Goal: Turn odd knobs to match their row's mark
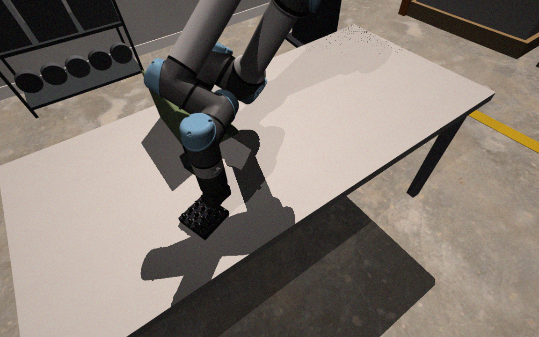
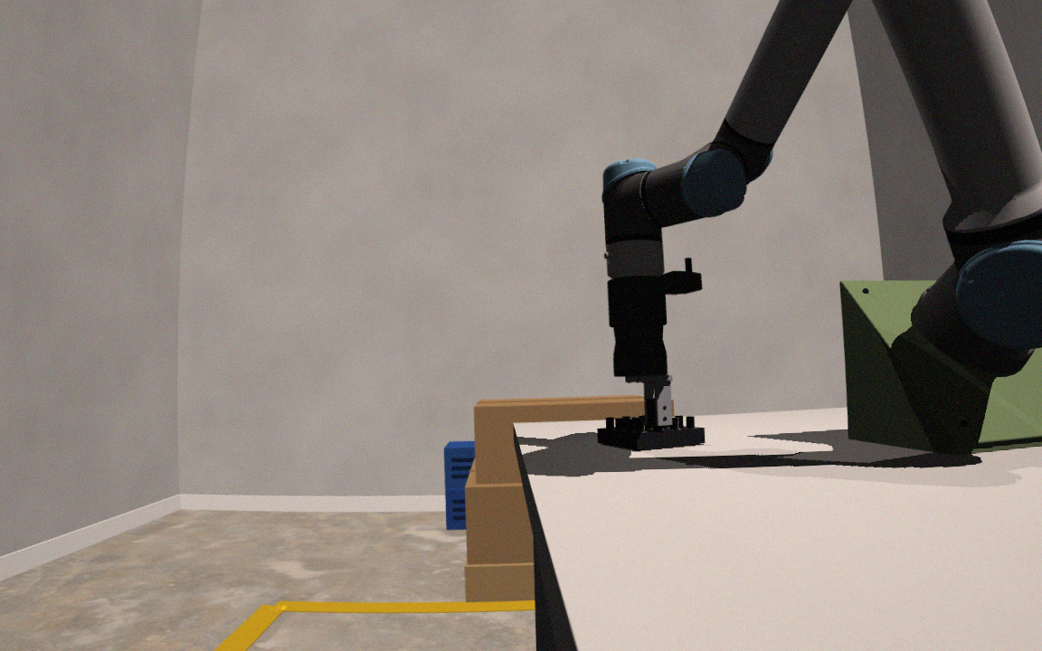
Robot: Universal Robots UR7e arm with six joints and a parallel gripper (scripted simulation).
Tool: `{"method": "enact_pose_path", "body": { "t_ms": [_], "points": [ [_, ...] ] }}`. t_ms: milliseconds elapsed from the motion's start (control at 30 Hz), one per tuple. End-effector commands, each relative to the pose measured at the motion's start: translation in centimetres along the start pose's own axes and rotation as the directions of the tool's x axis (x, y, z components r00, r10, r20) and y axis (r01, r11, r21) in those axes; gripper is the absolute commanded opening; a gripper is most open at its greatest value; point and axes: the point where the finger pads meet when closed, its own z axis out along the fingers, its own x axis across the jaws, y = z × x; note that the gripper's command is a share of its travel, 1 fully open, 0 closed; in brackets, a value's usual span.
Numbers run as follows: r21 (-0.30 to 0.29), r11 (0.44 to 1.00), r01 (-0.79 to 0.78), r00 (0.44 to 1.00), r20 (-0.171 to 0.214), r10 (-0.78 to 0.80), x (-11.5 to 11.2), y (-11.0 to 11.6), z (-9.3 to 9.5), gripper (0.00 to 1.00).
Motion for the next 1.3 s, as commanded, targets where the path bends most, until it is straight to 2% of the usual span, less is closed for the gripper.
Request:
{"method": "enact_pose_path", "body": {
  "t_ms": [0, 267, 467, 1267],
  "points": [
    [-0.004, 1.000, 0.002, 1.000, 0.008, -0.002, -0.3, 0.2, -1.3, 0.46],
    [-0.004, 1.000, 0.002, 1.000, 0.008, -0.002, -0.3, 0.2, -3.5, 0.46],
    [-0.004, 1.000, 0.002, 1.000, 0.008, -0.002, -0.3, 0.2, -4.0, 0.46],
    [-0.003, 0.999, 0.037, 0.999, 0.005, -0.037, -0.2, 0.0, -3.9, 0.46]
  ]
}}
